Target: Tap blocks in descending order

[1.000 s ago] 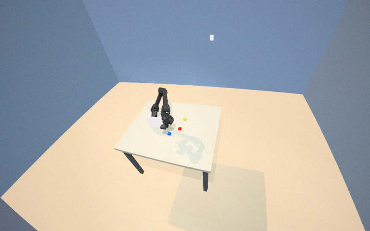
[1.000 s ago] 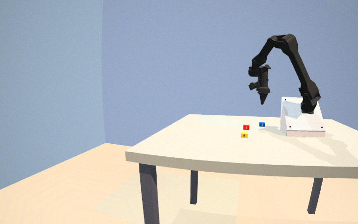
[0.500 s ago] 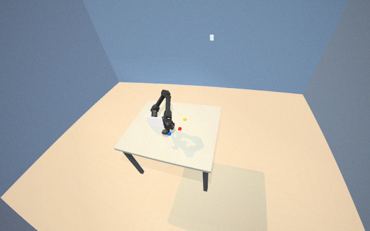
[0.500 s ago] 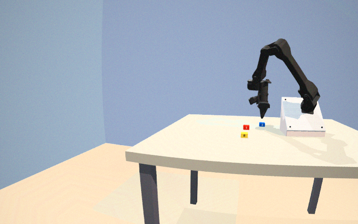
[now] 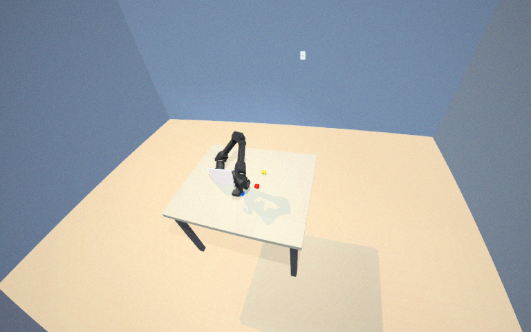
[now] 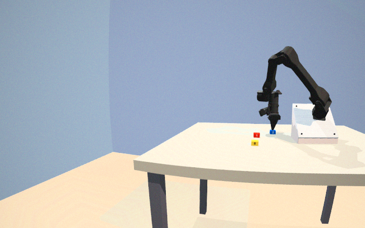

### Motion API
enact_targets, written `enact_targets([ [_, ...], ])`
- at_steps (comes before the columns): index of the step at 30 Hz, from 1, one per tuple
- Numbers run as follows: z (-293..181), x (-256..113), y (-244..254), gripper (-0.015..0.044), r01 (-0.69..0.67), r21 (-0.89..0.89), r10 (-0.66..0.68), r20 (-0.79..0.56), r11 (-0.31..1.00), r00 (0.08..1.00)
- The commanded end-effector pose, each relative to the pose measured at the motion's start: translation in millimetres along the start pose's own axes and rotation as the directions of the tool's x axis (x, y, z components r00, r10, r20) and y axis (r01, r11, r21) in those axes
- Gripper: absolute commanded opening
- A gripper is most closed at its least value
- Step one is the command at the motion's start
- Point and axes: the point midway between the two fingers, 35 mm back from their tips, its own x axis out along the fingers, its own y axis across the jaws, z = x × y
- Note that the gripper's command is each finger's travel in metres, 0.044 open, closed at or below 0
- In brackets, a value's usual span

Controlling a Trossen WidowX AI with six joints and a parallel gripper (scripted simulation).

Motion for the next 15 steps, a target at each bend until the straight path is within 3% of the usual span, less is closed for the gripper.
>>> enact_targets([
  [1, -2, 5, 2, 0.0020, -0.008, 0.007, 0.009, -0.003, 1.000, 1.000],
  [5, -2, 5, 2, 0.0020, -0.008, 0.007, 0.009, -0.003, 1.000, 1.000],
  [9, -2, -23, 1, 0.0020, -0.006, 0.007, 0.006, -0.003, 1.000, 1.000],
  [13, -2, -29, 1, 0.0020, -0.005, 0.007, 0.005, -0.002, 1.000, 1.000],
  [15, 1, -56, -2, 0.0020, 0.002, 0.009, -0.002, 0.001, 1.000, 1.000],
])
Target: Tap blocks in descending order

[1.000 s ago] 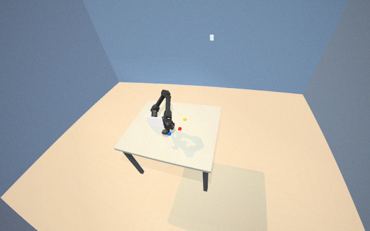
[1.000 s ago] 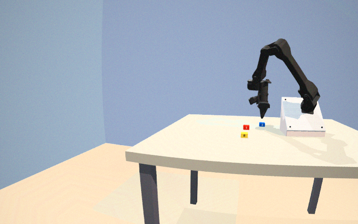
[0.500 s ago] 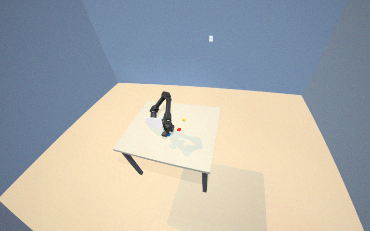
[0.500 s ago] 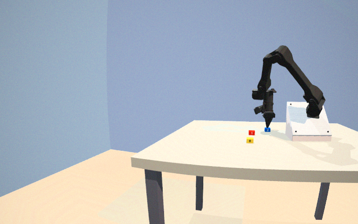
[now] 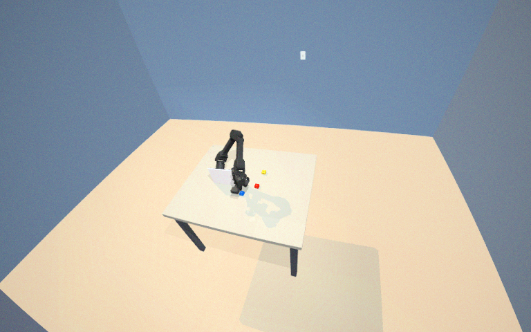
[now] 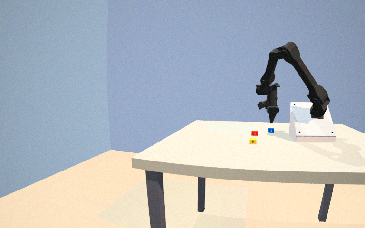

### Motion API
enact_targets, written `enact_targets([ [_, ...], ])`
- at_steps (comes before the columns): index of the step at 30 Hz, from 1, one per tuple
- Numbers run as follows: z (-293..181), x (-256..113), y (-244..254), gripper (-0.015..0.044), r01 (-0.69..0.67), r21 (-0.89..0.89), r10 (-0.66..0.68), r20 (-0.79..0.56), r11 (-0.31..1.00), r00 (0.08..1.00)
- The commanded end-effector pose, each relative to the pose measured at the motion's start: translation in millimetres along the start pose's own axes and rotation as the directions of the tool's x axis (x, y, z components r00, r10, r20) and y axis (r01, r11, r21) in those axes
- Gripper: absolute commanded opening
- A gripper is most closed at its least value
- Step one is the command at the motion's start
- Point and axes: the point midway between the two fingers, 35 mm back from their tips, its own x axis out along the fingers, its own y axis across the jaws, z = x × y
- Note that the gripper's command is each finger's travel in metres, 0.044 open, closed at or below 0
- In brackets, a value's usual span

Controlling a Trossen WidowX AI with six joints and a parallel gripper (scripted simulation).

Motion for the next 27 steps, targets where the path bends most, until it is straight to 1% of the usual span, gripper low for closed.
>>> enact_targets([
  [1, 2, -48, -3, 0.0020, 0.015, -0.002, -0.015, 0.005, 1.000, 1.000],
  [3, 0, -75, -1, 0.0020, 0.009, -0.004, -0.009, 0.001, 1.000, 1.000],
  [10, 2, -78, 1, 0.0020, 0.009, -0.004, -0.009, 0.001, 1.000, 1.000],
  [12, 19, -80, 14, 0.0020, 0.014, -0.002, -0.014, 0.002, 1.000, 1.000],
  [14, 45, -80, 40, 0.0020, 0.015, -0.002, -0.015, 0.004, 1.000, 1.000],
  [16, 69, -79, 69, 0.0020, 0.010, -0.004, -0.010, 0.004, 1.000, 1.000],
  [18, 82, -77, 90, 0.0020, 0.003, -0.006, -0.003, 0.003, 1.000, 1.000],
  [25, 84, -74, 93, 0.0020, 0.002, -0.006, -0.002, 0.003, 1.000, 1.000],
  [27, 86, -46, 92, 0.0020, 0.003, -0.006, -0.003, 0.004, 1.000, 1.000],
])
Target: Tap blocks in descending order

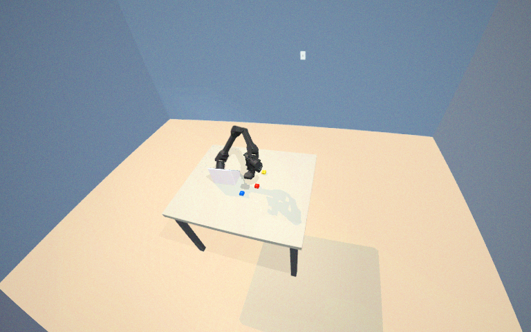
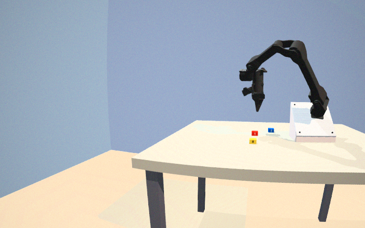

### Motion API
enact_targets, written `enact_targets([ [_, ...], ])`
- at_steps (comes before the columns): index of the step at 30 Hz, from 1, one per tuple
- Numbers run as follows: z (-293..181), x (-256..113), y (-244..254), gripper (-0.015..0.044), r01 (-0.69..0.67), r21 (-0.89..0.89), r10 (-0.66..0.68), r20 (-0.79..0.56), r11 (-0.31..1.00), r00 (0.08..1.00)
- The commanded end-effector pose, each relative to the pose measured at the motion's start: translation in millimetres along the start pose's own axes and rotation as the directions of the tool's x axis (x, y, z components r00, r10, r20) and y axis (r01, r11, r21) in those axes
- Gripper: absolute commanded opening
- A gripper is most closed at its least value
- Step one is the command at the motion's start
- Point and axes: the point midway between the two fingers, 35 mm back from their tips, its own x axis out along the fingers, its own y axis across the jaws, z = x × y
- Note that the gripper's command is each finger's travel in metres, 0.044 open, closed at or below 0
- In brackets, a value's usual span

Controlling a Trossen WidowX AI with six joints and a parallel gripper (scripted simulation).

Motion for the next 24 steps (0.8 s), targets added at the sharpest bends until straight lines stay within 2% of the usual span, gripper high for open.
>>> enact_targets([
  [1, 0, 48, 4, 0.0020, -0.012, 0.004, 0.012, -0.012, 1.000, 1.000],
  [4, -3, 78, 6, 0.0020, -0.016, 0.004, 0.016, -0.012, 1.000, 1.000],
  [24, -3, 103, 6, 0.0020, -0.017, 0.004, 0.017, -0.013, 1.000, 1.000],
])
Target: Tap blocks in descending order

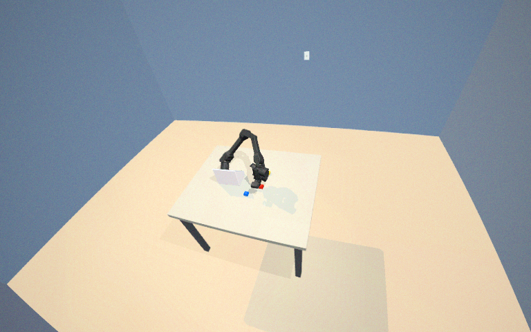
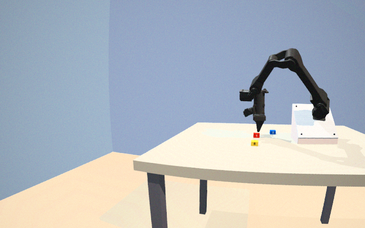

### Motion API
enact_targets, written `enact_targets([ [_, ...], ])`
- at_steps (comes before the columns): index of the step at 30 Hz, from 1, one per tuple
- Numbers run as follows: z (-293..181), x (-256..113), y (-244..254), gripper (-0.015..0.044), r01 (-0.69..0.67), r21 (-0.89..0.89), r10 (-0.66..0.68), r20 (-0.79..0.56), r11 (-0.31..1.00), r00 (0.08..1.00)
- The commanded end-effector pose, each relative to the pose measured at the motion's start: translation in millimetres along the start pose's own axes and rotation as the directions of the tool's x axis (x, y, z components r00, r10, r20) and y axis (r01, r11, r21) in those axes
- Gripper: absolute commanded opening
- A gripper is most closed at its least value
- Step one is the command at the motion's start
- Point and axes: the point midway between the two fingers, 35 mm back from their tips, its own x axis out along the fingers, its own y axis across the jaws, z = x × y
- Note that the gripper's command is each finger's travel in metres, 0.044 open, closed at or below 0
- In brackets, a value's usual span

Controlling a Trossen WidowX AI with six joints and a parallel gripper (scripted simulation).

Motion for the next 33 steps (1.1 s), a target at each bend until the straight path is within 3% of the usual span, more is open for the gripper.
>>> enact_targets([
  [1, -3, 9, 1, 0.0020, -0.008, 0.007, 0.008, -0.006, 1.000, 1.000],
  [10, -3, 13, 1, 0.0020, -0.008, 0.007, 0.008, -0.006, 1.000, 1.000],
  [17, -3, -18, 0, 0.0020, -0.006, 0.007, 0.006, -0.006, 1.000, 1.000],
  [24, -1, -50, 84, 0.0204, 0.007, 0.007, -0.007, -0.006, 1.000, 1.000],
  [31, -35, -85, 186, 0.0387, 0.003, 0.007, -0.003, -0.007, 1.000, 1.000],
  [33, -52, -94, 213, 0.0400, -0.005, 0.008, 0.005, -0.008, 1.000, 1.000],
])
